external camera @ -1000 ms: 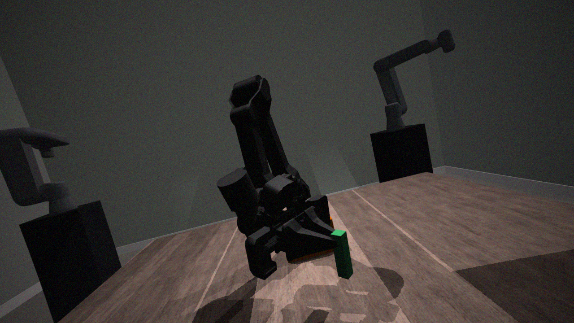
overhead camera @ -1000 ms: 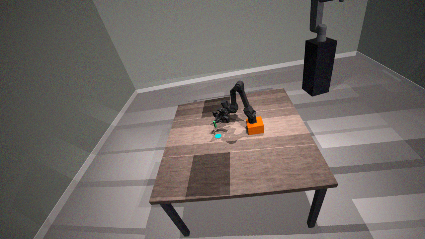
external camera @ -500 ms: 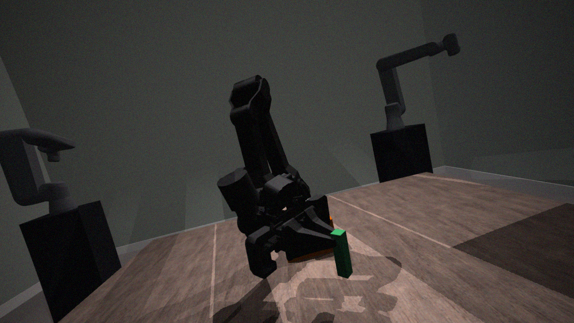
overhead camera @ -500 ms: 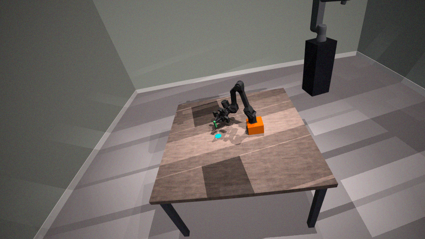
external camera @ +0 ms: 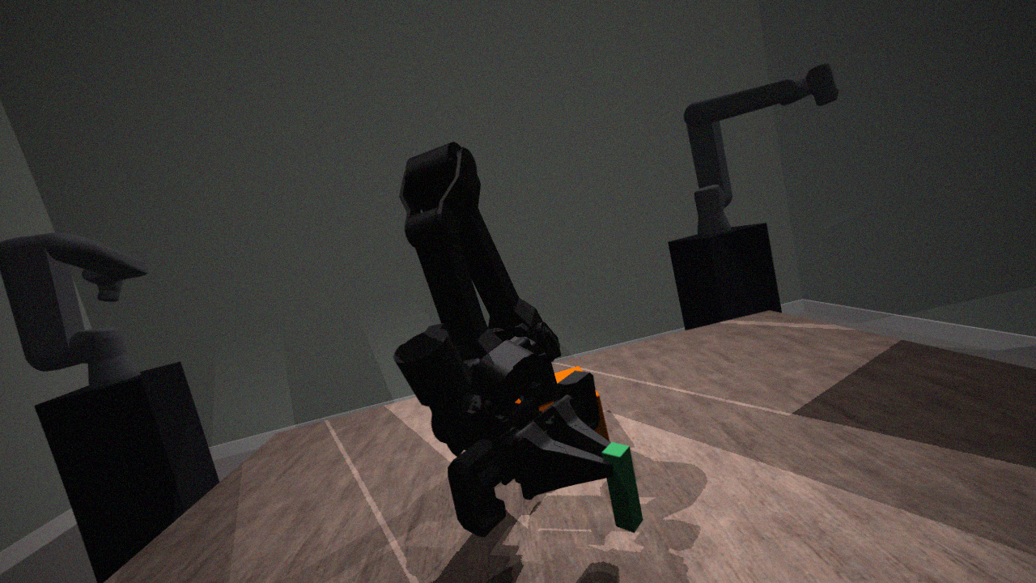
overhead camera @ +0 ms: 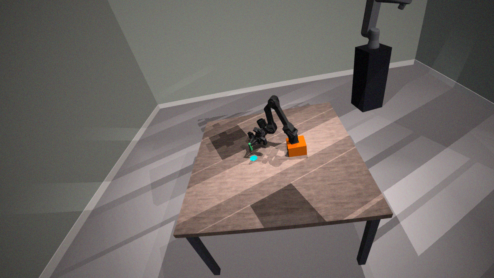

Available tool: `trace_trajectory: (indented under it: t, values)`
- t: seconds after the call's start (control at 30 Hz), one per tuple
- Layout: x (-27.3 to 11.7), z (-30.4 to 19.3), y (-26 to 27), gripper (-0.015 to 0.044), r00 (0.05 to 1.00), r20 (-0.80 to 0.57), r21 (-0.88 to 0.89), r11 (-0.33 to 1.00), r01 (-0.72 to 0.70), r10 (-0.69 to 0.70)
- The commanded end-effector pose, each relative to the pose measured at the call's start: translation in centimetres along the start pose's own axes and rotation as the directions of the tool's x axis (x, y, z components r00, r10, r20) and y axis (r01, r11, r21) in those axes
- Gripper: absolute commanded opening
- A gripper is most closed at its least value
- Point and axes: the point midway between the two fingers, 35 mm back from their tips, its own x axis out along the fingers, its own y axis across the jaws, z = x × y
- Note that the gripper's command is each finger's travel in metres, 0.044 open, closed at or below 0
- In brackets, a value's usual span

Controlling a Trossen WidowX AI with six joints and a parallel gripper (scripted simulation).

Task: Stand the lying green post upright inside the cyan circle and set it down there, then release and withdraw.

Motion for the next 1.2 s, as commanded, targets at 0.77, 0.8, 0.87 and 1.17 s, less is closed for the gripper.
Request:
trace_trajectory:
  t: [0.77, 0.8, 0.87, 1.17]
  values:
    - [0.5, -6.3, 0.2, 0.0023, 1.000, -0.022, 0.083, 0.996, -0.013, 0.015]
    - [0.5, -6.3, 0.2, 0.0023, 1.000, -0.022, 0.083, 0.996, -0.013, 0.015]
    - [0.6, -6.5, 0.1, 0.0023, 1.000, -0.023, 0.083, 0.996, -0.013, 0.015]
    - [1.1, -8.3, -0.5, 0.0023, 0.999, -0.032, 0.083, 0.996, -0.019, 0.021]
